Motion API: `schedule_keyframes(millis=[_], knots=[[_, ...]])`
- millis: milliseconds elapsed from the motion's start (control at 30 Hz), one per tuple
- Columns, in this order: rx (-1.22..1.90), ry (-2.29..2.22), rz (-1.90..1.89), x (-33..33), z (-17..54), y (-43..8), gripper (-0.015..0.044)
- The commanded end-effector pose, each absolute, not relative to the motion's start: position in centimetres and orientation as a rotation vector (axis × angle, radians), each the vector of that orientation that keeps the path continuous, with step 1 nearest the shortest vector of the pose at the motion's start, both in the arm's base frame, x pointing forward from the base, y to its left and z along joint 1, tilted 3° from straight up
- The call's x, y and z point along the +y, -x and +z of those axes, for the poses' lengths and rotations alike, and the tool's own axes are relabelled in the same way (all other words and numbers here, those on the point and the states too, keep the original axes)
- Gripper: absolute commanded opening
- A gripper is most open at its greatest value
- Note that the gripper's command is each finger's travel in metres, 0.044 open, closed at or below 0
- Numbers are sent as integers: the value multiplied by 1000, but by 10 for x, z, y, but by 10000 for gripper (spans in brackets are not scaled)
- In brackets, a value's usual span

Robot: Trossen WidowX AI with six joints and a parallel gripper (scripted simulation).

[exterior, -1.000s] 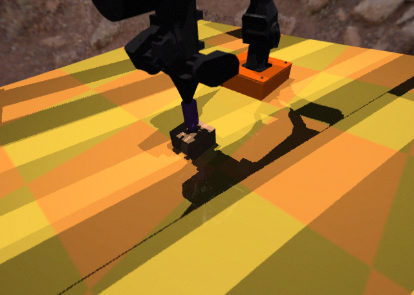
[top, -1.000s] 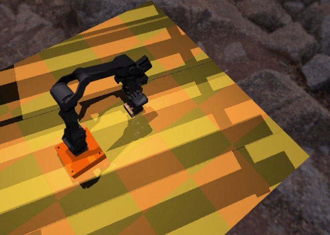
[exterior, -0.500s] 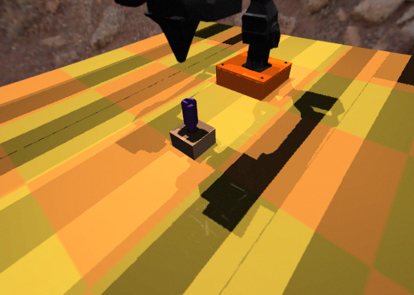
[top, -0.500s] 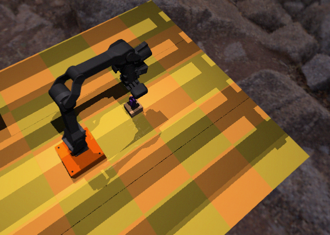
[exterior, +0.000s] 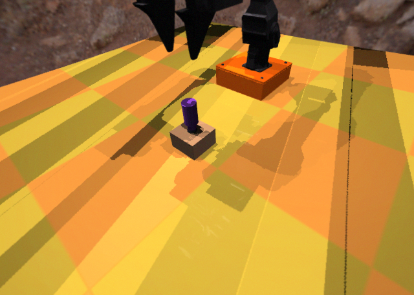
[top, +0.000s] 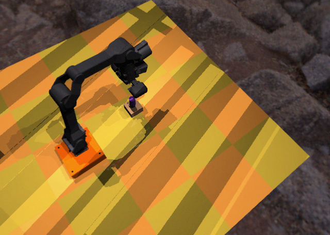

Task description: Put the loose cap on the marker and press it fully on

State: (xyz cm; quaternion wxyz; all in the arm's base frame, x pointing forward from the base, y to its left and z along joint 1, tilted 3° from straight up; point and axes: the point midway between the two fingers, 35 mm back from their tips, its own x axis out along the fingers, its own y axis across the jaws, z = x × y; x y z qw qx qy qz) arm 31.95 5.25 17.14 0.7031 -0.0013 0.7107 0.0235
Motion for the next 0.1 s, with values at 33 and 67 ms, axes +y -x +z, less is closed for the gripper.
schedule_keyframes(millis=[33,67], knots=[[1576,7,56,52,173,-320,394],[1576,7,56,52,173,-320,420]])
